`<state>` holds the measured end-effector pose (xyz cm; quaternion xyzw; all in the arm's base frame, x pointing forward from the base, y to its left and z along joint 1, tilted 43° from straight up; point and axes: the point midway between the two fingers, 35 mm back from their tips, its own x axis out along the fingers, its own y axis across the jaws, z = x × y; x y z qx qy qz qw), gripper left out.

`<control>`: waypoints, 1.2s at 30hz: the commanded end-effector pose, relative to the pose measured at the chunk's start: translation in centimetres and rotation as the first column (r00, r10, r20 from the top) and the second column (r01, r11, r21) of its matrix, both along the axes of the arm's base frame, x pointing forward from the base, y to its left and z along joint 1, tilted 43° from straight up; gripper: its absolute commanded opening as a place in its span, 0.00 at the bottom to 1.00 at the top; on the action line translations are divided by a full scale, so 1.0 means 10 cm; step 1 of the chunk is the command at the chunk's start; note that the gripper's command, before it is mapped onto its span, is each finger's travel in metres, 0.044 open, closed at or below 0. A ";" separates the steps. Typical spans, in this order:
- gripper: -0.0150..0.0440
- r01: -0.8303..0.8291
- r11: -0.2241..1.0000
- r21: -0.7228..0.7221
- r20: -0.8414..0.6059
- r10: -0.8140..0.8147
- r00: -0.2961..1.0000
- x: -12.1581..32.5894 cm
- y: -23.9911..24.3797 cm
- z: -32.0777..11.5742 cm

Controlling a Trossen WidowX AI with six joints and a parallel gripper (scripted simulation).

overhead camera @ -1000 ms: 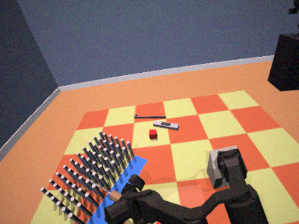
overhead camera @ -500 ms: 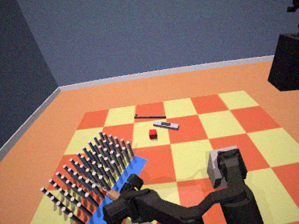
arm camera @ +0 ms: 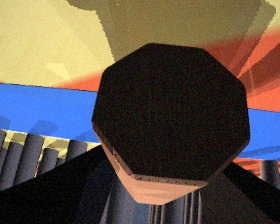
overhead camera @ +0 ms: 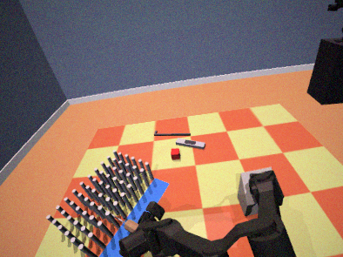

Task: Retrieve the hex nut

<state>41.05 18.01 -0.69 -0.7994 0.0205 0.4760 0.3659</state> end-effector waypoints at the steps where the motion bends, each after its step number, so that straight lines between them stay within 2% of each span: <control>1: 0.25 0.008 1.000 -0.004 -0.006 -0.008 1.000 -0.01 0.01 -0.06; 36: 0.25 0.007 1.000 -0.002 -0.015 -0.008 1.000 -0.03 0.03 -0.09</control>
